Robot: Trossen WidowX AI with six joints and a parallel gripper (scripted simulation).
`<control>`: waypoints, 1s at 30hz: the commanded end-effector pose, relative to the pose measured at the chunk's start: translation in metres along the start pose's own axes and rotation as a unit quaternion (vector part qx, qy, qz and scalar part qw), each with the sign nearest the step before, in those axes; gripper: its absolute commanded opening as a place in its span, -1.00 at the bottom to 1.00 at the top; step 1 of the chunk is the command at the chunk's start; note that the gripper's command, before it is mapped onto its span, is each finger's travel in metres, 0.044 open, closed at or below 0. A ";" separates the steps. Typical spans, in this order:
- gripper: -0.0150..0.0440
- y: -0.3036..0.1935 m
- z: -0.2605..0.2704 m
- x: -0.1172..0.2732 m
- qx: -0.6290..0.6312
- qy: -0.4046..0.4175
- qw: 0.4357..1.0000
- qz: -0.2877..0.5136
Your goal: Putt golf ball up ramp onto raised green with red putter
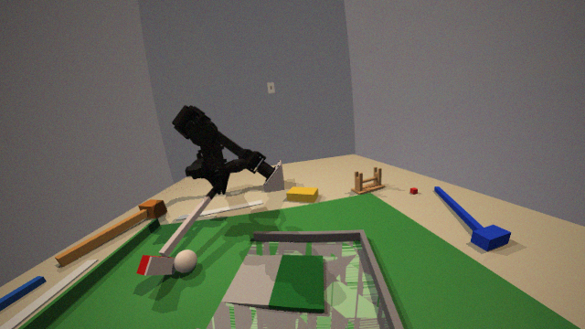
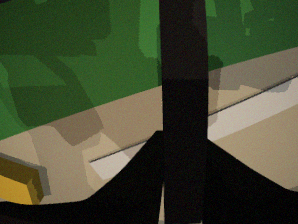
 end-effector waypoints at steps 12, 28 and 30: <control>-0.49 -0.012 0.050 0.019 0.004 -0.004 1.000 -0.001; -0.49 -0.013 0.051 0.051 0.007 -0.007 1.000 0.001; -0.49 -0.013 0.051 0.051 0.007 -0.007 1.000 0.001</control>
Point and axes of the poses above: the point midway between the two fingers, 35 mm back from their tips, its own x axis back along the fingers, its own z axis across the jaws, y = z × x, the point moved 9 cm from there along x, back along the fingers, and after that the axes turned 2 degrees about -x, right-handed, at the moved point
